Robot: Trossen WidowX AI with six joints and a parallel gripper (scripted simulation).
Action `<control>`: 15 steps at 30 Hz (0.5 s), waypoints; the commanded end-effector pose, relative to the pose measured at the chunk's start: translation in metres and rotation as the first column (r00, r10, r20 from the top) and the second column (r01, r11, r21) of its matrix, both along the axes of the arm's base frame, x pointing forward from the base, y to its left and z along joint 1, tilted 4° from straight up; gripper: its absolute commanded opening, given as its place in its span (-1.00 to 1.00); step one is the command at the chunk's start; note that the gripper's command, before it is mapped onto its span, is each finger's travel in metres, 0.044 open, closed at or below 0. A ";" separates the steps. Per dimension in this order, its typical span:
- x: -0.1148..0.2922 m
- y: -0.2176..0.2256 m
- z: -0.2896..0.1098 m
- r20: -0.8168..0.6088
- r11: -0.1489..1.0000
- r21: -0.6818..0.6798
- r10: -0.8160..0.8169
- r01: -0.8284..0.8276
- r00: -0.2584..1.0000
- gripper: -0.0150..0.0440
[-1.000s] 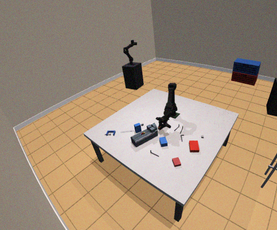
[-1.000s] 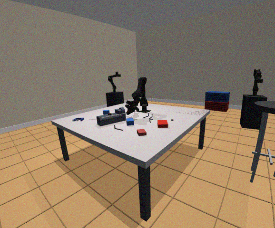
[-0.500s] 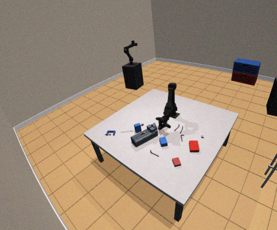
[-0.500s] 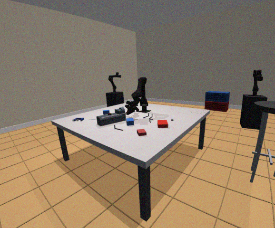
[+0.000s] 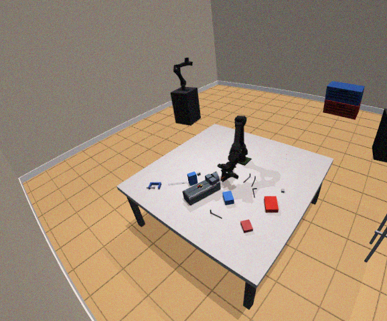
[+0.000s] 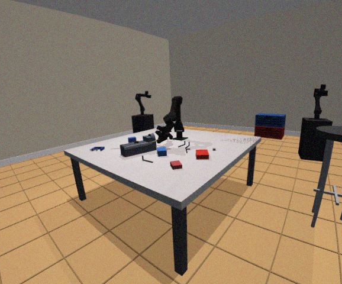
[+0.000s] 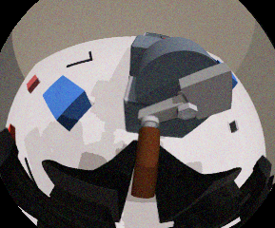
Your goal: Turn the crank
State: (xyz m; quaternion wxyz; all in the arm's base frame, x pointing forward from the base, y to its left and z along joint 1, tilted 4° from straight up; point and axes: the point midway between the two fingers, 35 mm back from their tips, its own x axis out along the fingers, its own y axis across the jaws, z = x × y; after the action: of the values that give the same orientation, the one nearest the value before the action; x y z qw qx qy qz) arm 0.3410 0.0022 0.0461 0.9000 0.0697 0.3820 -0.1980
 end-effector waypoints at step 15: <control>-0.003 -0.008 -0.007 -0.018 1.000 -0.010 -0.015 0.015 1.000 -0.49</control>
State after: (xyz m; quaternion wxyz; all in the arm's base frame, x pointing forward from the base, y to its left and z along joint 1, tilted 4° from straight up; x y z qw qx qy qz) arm 0.3406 0.0010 0.0451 0.9000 0.0698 0.3824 -0.1974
